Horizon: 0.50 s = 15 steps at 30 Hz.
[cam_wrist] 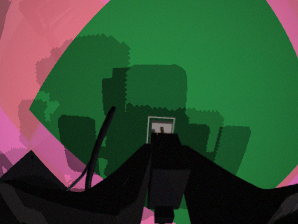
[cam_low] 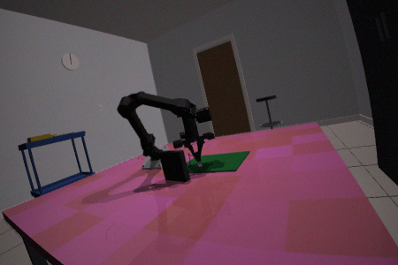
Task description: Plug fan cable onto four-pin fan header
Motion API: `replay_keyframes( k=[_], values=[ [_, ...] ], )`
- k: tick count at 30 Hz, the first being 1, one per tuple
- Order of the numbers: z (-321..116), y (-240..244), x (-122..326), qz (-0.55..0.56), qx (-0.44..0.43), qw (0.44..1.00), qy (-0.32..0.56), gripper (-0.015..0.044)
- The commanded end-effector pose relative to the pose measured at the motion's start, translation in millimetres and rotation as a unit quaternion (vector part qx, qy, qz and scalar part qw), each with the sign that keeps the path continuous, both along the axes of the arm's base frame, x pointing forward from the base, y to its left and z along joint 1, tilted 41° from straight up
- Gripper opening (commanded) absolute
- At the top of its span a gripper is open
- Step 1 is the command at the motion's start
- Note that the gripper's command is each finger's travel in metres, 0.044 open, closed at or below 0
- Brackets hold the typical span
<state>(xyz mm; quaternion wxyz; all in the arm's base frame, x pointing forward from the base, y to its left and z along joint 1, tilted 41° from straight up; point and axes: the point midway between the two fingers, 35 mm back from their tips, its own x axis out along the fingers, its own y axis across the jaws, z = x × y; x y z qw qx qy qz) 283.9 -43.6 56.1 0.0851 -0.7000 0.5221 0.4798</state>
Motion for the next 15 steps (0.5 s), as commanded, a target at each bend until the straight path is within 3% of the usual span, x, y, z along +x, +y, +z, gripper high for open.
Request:
replay_keyframes(
  k=[1, 15],
  values=[
    [-1.0, -1.2, -0.4, 0.004, -0.003, 1.000, 0.003, 0.0000],
    [-2.5, -2.5, -0.9, 0.005, -0.003, 1.000, 0.004, 0.0000]
  ],
)
